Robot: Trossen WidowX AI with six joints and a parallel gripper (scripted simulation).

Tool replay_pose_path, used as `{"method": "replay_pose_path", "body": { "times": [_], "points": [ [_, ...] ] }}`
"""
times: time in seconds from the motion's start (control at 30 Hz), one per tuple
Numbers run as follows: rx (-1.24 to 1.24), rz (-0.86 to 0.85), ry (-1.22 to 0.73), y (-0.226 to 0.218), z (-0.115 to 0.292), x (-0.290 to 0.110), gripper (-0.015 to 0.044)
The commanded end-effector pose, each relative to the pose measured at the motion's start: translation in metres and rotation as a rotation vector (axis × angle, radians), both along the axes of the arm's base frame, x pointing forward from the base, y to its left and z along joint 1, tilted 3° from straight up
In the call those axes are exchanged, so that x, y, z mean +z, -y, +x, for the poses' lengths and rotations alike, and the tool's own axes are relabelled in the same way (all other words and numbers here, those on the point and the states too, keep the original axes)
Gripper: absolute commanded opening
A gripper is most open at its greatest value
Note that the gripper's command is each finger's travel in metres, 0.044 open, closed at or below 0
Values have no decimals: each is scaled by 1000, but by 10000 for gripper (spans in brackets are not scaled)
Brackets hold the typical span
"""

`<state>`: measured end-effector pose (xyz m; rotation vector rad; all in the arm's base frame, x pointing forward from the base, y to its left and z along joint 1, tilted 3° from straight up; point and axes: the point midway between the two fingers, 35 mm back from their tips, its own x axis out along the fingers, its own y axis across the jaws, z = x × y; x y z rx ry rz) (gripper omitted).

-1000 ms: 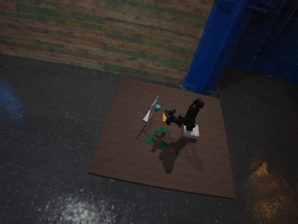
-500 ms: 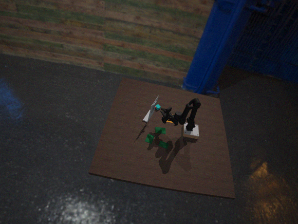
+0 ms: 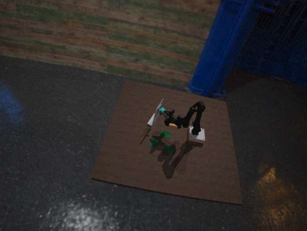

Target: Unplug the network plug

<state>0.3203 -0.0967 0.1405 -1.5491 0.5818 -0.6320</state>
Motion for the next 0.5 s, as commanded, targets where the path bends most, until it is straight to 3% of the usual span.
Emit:
{"method": "replay_pose_path", "body": {
  "times": [0.0,0.47],
  "points": [
    [2,6,5,4,7,0,156],
    [11,11,17,16,26,2,156]
  ]
}}
